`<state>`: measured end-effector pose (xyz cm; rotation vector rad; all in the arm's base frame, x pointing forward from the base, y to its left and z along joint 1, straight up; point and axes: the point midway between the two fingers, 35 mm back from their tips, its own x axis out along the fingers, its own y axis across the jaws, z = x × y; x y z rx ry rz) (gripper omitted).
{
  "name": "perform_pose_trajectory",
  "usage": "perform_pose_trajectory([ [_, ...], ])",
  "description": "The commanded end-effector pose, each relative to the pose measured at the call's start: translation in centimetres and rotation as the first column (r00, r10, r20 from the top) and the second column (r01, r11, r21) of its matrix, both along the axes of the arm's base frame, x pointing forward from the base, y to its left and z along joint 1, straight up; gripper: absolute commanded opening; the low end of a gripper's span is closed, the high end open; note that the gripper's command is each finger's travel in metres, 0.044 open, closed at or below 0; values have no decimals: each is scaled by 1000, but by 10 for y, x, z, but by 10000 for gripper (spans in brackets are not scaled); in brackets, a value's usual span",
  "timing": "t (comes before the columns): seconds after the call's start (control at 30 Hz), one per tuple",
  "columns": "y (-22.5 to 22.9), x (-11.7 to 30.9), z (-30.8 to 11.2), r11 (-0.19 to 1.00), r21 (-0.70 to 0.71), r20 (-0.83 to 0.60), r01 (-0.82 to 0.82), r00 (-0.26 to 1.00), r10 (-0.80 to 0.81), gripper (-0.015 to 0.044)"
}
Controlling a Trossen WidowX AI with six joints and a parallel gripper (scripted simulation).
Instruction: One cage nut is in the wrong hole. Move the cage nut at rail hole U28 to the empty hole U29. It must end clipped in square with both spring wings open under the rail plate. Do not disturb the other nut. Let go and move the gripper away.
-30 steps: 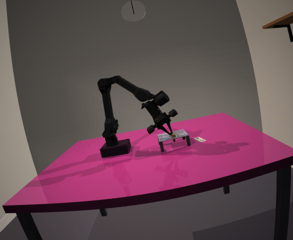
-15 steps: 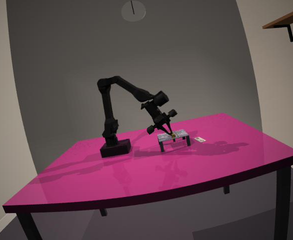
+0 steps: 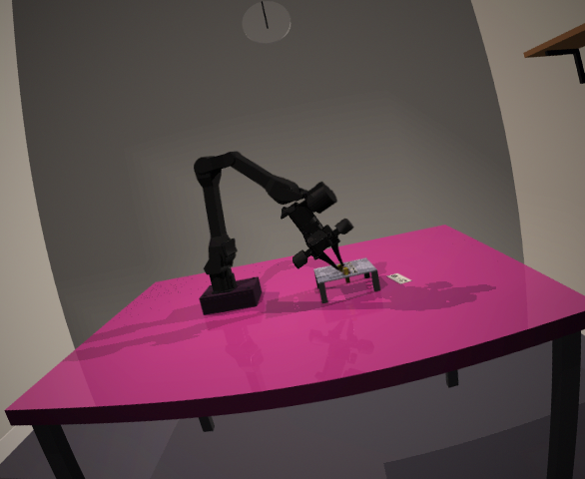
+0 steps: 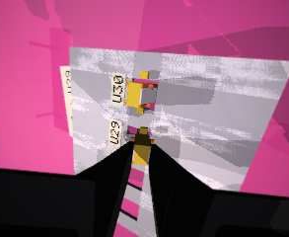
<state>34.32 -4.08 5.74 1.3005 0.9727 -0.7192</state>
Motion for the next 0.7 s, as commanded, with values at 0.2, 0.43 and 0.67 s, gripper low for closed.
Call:
perform_pose_trajectory([
  [0.2,0,0,0,1000,-4,-18,-5,1000,5,36],
  [0.43,0,1,1,1000,-4,-18,-5,1000,5,36],
  [0.67,0,1,1,1000,-5,-23,-5,1000,5,36],
])
